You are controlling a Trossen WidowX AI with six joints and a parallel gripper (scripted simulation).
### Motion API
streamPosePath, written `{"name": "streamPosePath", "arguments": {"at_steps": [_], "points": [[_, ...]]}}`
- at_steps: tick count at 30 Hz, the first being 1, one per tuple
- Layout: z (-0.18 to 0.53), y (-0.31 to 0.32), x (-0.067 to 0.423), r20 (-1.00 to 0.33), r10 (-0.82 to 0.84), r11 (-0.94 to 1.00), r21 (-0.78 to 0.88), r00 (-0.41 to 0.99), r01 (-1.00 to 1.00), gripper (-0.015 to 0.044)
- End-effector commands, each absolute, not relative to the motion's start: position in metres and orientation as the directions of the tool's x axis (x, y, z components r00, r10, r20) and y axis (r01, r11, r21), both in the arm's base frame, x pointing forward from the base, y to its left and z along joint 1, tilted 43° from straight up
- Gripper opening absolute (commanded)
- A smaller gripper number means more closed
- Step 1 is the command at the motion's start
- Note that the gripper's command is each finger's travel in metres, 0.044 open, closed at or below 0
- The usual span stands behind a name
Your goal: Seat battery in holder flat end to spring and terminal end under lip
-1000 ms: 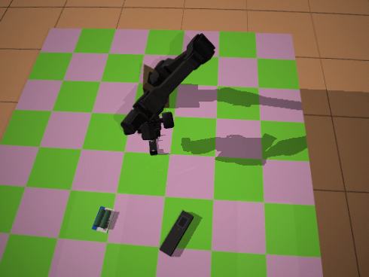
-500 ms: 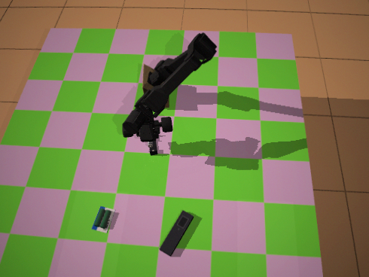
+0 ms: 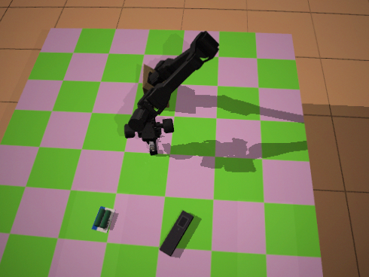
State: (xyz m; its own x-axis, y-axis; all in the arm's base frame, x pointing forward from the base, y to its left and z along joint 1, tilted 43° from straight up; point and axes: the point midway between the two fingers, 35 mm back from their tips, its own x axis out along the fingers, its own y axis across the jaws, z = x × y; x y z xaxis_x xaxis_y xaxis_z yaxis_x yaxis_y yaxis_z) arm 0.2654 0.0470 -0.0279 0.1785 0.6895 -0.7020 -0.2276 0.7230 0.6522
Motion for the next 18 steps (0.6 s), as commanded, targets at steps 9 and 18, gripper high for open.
{"name": "streamPosePath", "arguments": {"at_steps": [9, 18], "points": [[-0.0331, 0.0499, 0.2649, -0.683, 0.688, 0.726, 0.650, 0.245, -0.225, 0.0060], [-0.0373, 0.0517, 0.2634, -0.669, 0.683, 0.729, 0.647, 0.293, -0.222, 0.0060]]}}
